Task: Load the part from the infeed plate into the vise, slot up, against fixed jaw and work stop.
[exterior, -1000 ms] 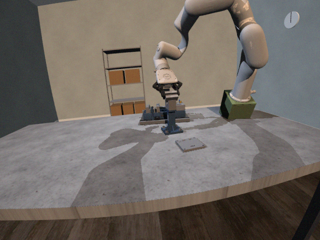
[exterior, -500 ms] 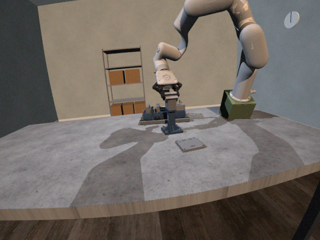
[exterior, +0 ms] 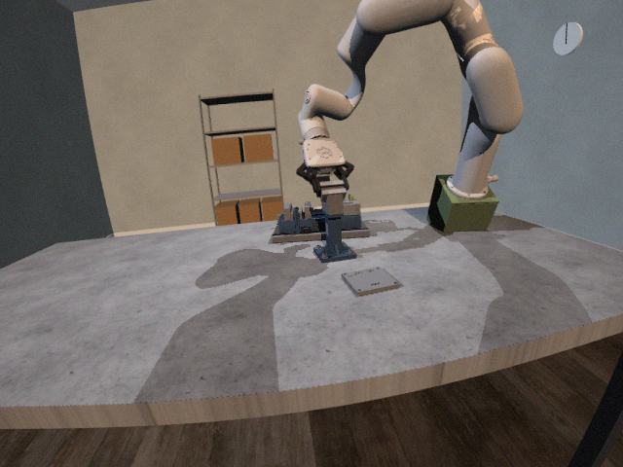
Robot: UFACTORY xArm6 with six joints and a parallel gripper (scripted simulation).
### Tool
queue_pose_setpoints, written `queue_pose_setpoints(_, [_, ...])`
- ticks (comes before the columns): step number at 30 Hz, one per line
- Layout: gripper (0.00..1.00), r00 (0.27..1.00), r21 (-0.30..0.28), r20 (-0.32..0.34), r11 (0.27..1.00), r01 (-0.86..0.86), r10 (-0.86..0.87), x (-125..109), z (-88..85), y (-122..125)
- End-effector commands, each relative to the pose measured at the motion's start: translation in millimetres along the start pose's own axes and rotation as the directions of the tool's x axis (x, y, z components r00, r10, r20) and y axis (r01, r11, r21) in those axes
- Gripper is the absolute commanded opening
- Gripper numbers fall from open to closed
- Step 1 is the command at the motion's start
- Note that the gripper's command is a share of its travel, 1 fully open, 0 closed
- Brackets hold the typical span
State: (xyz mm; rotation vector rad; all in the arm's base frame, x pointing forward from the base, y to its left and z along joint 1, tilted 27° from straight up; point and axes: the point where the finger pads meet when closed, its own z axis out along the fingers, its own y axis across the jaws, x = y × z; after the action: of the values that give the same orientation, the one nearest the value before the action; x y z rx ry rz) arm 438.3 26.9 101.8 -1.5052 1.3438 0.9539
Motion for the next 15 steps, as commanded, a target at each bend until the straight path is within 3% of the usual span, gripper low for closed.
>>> queue_pose_setpoints(1, [0.0,1.0,0.002,-0.002,1.0,0.003,-0.003,0.6,-0.3,-1.3])
queue_pose_setpoints(15, [0.0,1.0,0.002,-0.002,1.0,0.003,-0.003,3.4,1.5,-2.0])
